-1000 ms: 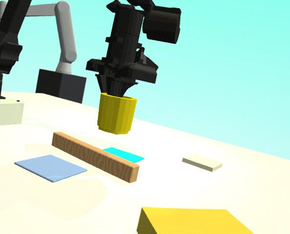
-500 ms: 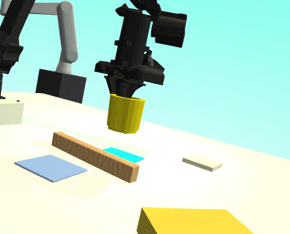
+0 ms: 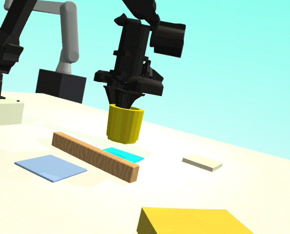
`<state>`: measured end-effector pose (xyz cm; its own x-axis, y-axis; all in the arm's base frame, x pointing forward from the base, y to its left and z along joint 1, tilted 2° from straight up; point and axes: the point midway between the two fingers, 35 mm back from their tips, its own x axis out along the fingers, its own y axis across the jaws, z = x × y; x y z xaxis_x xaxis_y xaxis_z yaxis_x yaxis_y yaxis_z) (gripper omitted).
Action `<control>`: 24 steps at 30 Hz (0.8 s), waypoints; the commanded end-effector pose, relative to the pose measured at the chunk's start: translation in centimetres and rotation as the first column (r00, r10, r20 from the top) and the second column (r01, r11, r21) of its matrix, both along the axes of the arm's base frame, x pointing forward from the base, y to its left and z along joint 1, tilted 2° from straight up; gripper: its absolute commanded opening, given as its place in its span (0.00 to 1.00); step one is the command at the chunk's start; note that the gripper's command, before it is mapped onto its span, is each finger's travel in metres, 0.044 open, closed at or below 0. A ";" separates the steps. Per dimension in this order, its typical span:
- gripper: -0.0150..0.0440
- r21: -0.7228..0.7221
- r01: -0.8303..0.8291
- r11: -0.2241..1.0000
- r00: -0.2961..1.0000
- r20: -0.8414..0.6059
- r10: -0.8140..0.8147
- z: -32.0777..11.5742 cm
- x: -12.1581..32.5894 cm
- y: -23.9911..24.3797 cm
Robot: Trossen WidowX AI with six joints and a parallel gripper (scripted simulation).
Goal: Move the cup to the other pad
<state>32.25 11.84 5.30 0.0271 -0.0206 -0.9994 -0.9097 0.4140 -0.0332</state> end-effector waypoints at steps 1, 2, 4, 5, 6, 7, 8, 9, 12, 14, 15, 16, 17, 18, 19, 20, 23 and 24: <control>0.25 0.001 0.003 1.000 1.000 -0.003 -0.003 -0.8 0.0 0.0; 0.25 0.001 0.003 1.000 1.000 -0.003 -0.003 -1.0 0.0 0.0; 0.25 0.001 0.003 1.000 1.000 -0.003 -0.003 -1.3 0.0 0.0; 0.25 0.001 0.003 1.000 1.000 -0.003 -0.003 -1.5 0.0 0.0; 0.25 0.001 0.003 1.000 1.000 -0.003 -0.003 -1.7 0.0 0.0; 0.25 0.001 0.003 1.000 1.000 -0.003 -0.003 -1.8 0.0 0.0; 0.25 0.001 0.003 1.000 1.000 -0.003 -0.003 -2.0 0.0 0.0; 0.25 0.001 0.003 1.000 1.000 -0.003 -0.003 -2.2 0.0 0.0; 0.25 0.001 0.003 1.000 1.000 -0.003 -0.003 -2.7 -0.1 0.0; 0.25 0.001 0.003 1.000 1.000 -0.003 -0.003 -2.9 -0.1 0.0; 0.25 0.001 0.003 1.000 1.000 -0.003 -0.003 -2.9 -0.1 0.0; 0.25 0.001 0.003 1.000 1.000 -0.003 -0.003 -2.9 -0.1 0.0; 0.25 -0.001 0.000 1.000 1.000 -0.002 0.000 -2.6 0.0 0.0; 0.25 -0.001 0.000 1.000 1.000 -0.002 0.000 -2.6 0.0 0.0; 0.25 -0.001 0.000 1.000 1.000 -0.002 0.000 -2.6 0.0 0.0; 0.25 -0.001 0.000 1.000 1.000 -0.002 0.000 -2.6 0.0 0.0; 0.25 -0.001 0.000 1.000 1.000 -0.002 0.000 -2.6 0.0 0.0; 0.25 -0.001 0.000 1.000 1.000 -0.002 0.000 -2.6 0.0 0.0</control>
